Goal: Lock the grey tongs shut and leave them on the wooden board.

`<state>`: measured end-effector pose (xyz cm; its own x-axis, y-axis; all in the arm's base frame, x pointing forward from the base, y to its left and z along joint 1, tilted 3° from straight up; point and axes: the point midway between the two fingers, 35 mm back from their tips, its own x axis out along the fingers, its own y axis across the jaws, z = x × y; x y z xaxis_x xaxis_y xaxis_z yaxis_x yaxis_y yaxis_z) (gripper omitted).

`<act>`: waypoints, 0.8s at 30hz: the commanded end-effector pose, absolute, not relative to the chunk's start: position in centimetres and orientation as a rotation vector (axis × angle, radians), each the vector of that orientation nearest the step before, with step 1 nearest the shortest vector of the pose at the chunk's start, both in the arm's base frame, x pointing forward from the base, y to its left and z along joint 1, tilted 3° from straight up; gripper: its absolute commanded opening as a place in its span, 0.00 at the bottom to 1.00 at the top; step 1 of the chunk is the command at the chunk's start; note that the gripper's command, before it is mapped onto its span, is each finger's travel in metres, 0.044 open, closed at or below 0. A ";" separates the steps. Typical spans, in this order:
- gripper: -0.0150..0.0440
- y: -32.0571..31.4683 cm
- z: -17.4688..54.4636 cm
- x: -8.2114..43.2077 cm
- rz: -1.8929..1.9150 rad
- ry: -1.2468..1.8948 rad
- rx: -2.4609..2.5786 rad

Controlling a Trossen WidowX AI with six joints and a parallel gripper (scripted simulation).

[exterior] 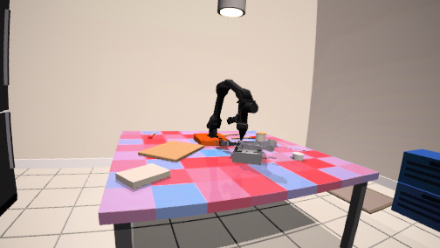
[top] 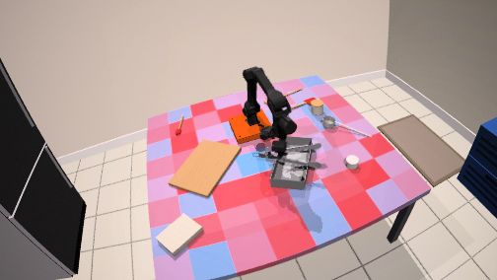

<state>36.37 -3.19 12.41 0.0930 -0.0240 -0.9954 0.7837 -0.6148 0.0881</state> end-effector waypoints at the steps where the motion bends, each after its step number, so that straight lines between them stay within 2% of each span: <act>1: 1.00 -3.3 11.4 36.4 -1.599 0.750 1.720; 24: 1.00 -3.3 7.6 36.7 -1.599 0.750 1.720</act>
